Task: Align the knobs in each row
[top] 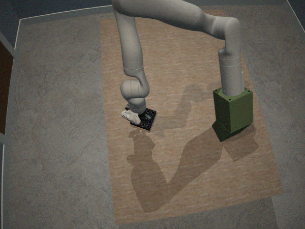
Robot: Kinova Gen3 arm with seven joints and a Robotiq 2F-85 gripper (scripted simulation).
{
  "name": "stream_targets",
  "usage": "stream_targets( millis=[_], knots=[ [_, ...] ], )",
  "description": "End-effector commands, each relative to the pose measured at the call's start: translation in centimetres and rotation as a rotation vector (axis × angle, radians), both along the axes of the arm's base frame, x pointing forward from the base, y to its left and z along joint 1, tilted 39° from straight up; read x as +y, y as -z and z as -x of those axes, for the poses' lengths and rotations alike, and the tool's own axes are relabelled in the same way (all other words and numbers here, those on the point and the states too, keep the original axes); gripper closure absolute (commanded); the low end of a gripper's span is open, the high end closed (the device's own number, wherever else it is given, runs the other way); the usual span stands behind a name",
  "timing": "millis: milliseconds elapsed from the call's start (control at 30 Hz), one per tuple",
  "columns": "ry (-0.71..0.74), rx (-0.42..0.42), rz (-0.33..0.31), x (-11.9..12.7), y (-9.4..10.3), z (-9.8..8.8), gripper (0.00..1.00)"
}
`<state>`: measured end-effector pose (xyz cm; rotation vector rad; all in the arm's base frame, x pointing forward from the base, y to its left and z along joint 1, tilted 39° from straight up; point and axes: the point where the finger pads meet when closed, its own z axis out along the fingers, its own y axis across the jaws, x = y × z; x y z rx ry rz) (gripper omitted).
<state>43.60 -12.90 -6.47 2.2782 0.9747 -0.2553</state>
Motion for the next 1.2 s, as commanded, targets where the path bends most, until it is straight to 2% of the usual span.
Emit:
stream_targets(
  millis=[0,233,533,600,1100,1167],
  knots=[
    [0.015,-0.013,-0.001,0.1,0.0,0.0,0.81],
    [0.168,-0.114,-0.009,0.1,0.0,0.6,0.81],
    [0.487,-0.336,-0.022,0.1,0.0,1.6,0.81],
    [0.487,-0.336,-0.022,0.1,0.0,1.6,0.81],
    [1.136,-0.846,-0.053,0.5,-0.2,2.2,0.81],
    [1.136,-0.846,-0.053,0.5,-0.2,2.2,0.81]
  ],
)
